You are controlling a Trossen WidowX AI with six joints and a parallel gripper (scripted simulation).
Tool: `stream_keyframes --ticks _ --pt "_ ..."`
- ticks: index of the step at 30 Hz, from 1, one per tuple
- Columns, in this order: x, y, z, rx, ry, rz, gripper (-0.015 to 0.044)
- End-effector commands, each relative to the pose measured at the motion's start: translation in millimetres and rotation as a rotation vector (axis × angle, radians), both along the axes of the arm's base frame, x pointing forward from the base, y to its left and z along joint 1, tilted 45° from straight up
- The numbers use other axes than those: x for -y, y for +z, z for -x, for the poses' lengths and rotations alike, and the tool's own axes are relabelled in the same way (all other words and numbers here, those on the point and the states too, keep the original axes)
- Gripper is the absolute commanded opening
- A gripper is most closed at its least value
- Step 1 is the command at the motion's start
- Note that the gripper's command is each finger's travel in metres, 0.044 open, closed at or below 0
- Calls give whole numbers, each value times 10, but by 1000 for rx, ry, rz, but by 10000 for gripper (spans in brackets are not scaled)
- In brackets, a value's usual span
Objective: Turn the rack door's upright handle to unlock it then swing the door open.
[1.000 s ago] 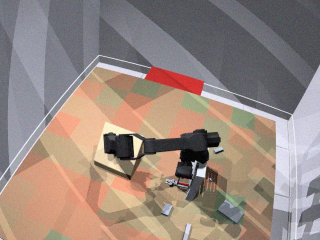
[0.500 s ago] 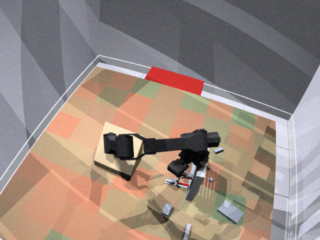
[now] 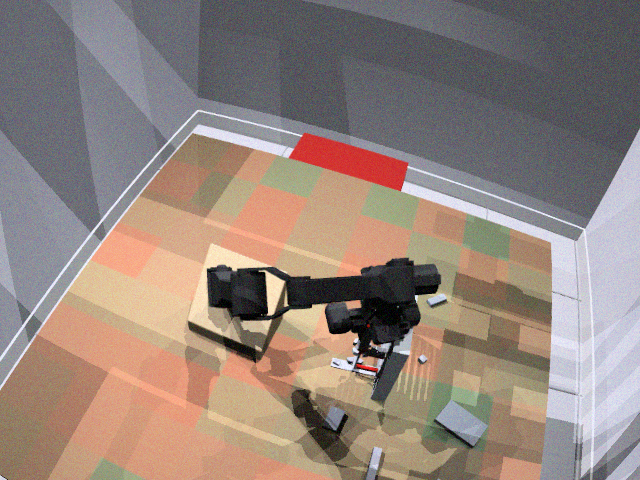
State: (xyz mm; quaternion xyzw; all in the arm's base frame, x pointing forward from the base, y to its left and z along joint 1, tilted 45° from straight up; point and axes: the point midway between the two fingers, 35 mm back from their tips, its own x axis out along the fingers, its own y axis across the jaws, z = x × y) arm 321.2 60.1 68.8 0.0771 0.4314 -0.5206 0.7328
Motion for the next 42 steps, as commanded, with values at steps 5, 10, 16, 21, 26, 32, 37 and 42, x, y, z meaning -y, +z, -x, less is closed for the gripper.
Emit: stream_keyframes --ticks 5,10,16,21,26,32,37,42 --pt "6 -12 2 288 -298 -36 15" --pt "6 -12 2 459 -474 -57 15" --pt "6 -12 2 510 -526 -63 15" --pt "6 -12 2 510 -526 -63 15" --pt "6 -12 2 510 -526 -63 15" --pt "6 -12 2 510 -526 -63 15" --pt "6 -12 2 510 -526 -63 15" --pt "6 -12 2 510 -526 -63 15"
